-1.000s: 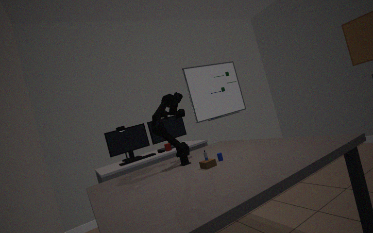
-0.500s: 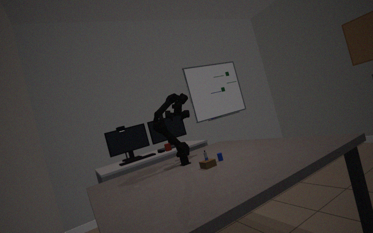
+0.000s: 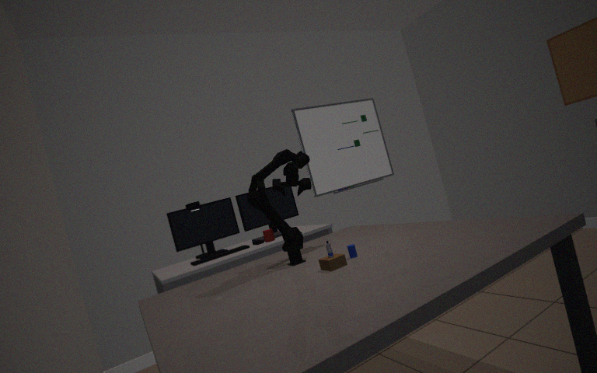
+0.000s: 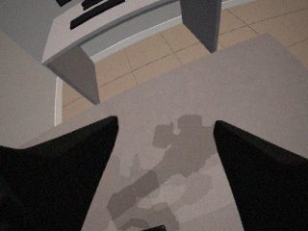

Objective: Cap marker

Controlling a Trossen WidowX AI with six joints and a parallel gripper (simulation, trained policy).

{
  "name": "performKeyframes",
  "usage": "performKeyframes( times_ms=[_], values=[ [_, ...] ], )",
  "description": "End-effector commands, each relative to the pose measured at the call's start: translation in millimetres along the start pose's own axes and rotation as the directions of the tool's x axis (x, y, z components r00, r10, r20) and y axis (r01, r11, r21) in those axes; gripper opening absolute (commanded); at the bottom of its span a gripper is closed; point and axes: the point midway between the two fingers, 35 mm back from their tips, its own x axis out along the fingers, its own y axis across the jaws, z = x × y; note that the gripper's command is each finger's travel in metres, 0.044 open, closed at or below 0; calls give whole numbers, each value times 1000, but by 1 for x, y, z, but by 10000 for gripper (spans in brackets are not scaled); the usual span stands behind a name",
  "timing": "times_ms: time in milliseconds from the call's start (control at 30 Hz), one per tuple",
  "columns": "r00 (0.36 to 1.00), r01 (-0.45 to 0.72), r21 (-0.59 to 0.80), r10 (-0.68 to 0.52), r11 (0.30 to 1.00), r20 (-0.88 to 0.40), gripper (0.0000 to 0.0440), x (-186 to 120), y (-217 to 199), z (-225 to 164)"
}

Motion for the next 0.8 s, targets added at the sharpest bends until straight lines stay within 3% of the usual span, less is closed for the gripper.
performKeyframes(
  times_ms=[0,767],
  values=[
    [1000,10,7,-10,1000,-22,318,3,-10,-2],
    [989,77,50,-70,996,-129,321,8,-72,-19]
  ],
)
